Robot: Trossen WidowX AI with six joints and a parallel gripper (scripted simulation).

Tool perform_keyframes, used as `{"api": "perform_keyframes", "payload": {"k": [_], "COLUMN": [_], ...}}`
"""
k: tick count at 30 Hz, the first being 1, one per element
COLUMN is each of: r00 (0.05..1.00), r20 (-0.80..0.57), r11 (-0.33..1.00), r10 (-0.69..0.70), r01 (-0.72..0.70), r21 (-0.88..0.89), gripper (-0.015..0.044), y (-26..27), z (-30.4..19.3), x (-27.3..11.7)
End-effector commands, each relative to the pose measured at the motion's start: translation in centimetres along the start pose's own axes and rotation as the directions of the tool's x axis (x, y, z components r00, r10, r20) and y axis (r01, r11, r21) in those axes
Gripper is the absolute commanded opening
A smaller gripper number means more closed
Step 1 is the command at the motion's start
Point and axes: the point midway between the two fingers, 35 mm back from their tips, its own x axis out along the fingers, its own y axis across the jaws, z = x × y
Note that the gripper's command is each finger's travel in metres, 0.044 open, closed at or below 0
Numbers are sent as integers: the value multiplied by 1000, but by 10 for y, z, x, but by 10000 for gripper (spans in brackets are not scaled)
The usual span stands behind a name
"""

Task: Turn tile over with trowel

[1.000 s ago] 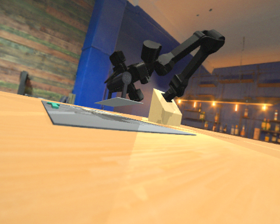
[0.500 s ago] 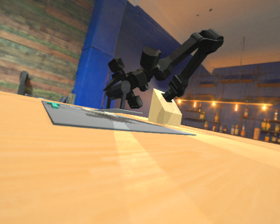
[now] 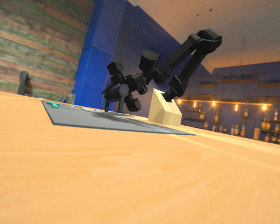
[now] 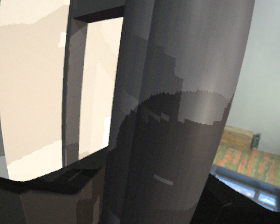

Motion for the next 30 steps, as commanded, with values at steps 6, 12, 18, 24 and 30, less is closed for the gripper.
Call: {"api": "perform_keyframes", "payload": {"k": [6, 12, 18, 24, 30], "r00": [1000, 1000, 1000, 1000, 1000], "r20": [-5, -6, -6, -6, -10], "r11": [1000, 1000, 1000, 1000, 1000], "r10": [-3, -3, -3, -3, -3], "r01": [3, 3, 3, 3, 3], "r21": [6, 6, 6, 6, 0], "gripper": [0, 0, 0, 0, 0], "y": [-2, -3, -4, -4, -5], "z": [-16, -26, -36, -46, -49], "x": [-1, -1, -2, -4, -5]}}
